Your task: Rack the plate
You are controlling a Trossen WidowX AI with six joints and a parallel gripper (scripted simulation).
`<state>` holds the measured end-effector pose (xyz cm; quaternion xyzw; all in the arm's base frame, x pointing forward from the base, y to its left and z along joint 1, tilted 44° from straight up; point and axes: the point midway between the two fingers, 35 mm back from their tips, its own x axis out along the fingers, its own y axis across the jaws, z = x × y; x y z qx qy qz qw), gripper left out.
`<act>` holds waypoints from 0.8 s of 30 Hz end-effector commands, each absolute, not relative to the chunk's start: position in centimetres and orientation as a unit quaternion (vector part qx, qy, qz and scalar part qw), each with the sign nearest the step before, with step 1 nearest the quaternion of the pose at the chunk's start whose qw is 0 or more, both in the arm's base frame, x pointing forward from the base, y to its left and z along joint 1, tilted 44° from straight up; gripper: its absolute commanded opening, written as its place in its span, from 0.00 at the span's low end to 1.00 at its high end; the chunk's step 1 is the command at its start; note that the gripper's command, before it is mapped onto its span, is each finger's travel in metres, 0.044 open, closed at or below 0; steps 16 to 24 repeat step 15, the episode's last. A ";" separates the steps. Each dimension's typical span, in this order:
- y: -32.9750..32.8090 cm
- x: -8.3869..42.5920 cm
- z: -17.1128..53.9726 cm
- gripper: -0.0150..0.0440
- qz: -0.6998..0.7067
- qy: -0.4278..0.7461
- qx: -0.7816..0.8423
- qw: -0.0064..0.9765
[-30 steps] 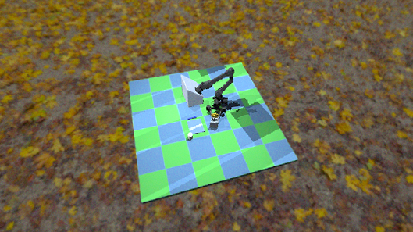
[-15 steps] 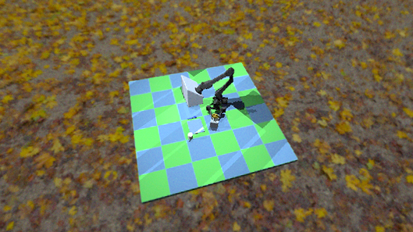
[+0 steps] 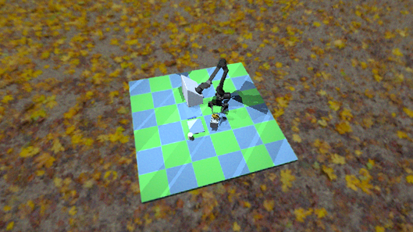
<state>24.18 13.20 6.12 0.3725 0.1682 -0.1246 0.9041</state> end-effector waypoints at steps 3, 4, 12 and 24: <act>10.0 24.6 9.3 0.93 -0.124 0.163 0.361 0.910; 9.8 24.6 9.6 0.93 -0.124 0.162 0.360 0.910; 9.8 25.2 9.6 0.93 -0.129 0.175 0.338 0.916; 9.3 25.8 9.0 0.93 -0.139 0.202 0.296 0.923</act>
